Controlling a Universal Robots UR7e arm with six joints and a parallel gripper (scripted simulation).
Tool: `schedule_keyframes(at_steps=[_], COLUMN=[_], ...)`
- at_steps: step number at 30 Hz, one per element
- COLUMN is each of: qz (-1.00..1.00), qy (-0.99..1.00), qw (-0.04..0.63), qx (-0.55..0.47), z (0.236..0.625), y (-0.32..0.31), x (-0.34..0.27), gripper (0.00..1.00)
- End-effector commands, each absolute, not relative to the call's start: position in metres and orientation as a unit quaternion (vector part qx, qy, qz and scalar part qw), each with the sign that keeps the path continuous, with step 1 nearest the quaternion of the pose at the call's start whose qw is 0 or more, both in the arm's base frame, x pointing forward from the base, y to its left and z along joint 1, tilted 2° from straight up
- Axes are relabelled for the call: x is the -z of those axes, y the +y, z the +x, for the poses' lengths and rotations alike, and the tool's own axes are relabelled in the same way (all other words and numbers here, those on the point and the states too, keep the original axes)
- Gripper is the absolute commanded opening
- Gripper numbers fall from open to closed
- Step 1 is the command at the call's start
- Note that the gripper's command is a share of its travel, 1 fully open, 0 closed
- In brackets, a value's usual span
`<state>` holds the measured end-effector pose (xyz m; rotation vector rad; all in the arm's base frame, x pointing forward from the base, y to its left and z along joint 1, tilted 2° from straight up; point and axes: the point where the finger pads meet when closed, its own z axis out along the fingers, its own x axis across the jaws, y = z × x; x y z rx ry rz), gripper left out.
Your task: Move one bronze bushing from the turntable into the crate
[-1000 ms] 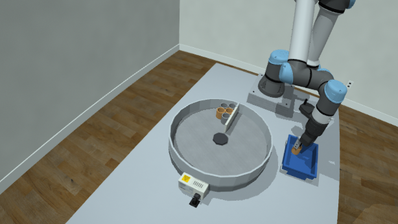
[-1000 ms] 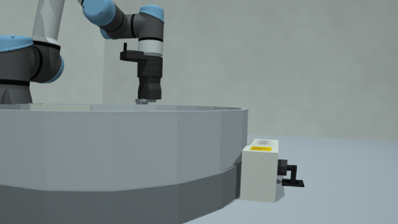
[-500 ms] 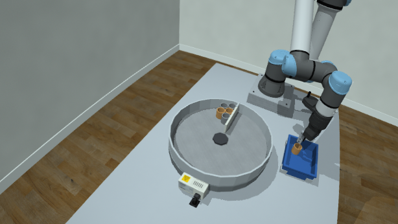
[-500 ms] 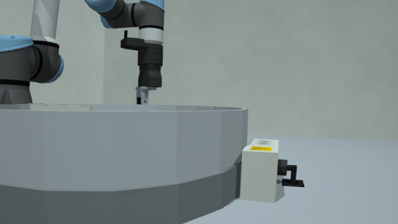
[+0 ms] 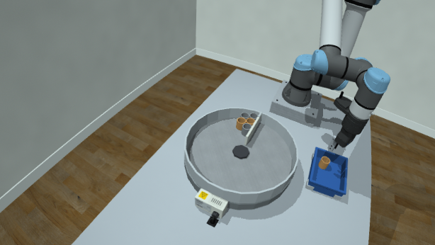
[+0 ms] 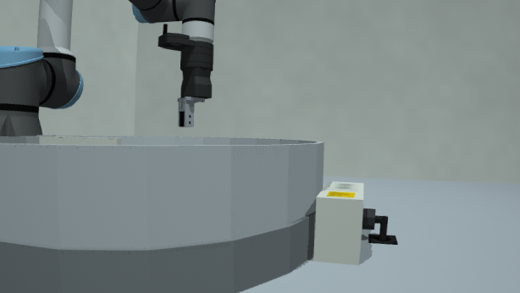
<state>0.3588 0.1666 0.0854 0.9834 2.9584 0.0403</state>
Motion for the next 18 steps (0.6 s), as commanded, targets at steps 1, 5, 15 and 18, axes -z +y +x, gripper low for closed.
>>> schedule_keyframes(at_steps=[1,5,15,18], qz=[0.315,0.315,0.315,0.315], qy=[0.949,0.949,0.949,0.949], qw=[0.011,0.011,0.012,0.012], qx=[-0.013,-0.013,-0.013,-0.013], z=[0.358,0.358,0.357,0.357], y=[0.166,0.166,0.166,0.166], x=[-0.095,-0.095,-0.134,-0.134], gripper=[0.47,0.47,0.47,0.47])
